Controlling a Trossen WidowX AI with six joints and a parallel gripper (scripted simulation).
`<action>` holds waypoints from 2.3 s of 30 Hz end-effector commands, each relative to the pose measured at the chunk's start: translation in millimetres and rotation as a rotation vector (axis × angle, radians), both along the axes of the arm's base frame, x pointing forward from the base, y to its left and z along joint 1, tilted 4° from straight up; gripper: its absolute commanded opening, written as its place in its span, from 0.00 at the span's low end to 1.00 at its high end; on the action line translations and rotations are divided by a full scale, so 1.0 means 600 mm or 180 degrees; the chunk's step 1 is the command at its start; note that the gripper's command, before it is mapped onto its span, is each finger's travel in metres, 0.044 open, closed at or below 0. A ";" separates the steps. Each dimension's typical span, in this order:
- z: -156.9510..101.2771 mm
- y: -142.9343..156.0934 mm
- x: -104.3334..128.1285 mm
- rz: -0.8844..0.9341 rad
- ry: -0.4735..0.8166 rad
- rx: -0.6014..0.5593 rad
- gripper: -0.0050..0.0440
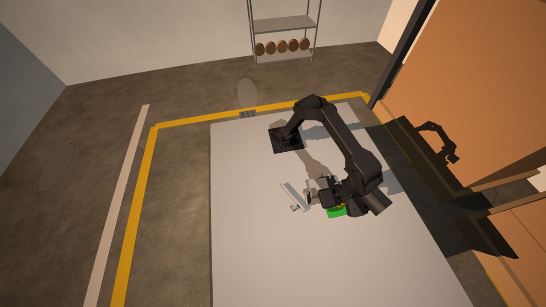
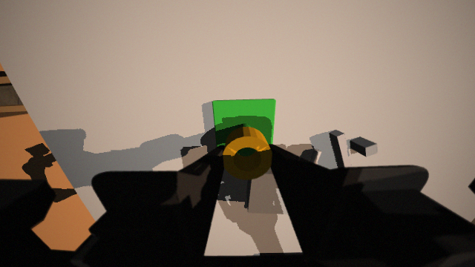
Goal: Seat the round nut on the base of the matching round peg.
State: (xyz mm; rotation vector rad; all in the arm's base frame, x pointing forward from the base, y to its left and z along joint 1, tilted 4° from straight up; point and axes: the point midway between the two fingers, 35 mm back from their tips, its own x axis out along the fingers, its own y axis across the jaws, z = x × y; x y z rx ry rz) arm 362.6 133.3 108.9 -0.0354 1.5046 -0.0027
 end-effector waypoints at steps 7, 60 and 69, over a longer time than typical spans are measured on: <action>0.009 0.000 0.003 0.0003 -0.0073 0.0016 0.00; -0.015 -0.001 0.006 0.0000 -0.0097 0.0037 0.00; -0.018 -0.001 0.007 0.0000 -0.0097 0.0037 0.00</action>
